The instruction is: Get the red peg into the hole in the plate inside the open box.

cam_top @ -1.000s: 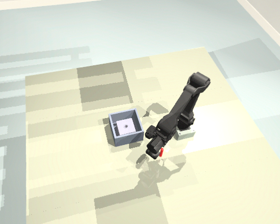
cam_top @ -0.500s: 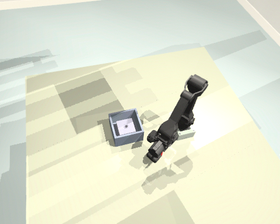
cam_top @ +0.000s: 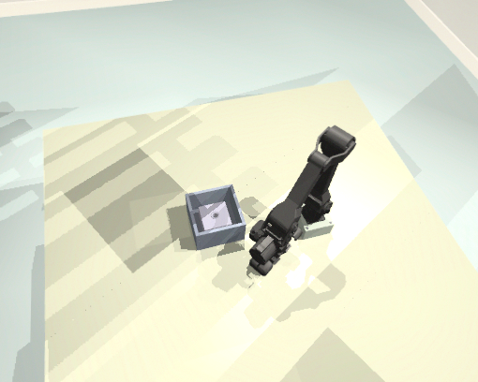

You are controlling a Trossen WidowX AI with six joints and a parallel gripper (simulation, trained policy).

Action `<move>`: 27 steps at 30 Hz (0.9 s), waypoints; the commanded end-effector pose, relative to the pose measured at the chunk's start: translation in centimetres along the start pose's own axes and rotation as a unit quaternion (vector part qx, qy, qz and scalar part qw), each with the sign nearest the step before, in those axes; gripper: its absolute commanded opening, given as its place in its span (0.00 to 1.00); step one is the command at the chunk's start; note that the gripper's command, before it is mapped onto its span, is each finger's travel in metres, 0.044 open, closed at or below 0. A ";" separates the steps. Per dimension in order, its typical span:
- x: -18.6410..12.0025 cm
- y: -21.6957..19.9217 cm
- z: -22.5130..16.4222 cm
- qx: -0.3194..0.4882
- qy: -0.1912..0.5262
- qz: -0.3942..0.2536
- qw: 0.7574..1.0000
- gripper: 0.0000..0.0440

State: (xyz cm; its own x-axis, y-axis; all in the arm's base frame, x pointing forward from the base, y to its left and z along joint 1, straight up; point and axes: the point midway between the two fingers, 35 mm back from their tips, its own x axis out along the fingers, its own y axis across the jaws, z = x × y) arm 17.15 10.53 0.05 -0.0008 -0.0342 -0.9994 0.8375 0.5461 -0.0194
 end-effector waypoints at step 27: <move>-10.2 2.3 8.1 -0.062 -0.121 0.056 0.989 0.00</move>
State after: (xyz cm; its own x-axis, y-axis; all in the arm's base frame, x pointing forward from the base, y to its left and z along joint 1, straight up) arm 22.69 6.26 9.42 0.2168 -0.1418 -0.9659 0.7514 0.6559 0.0724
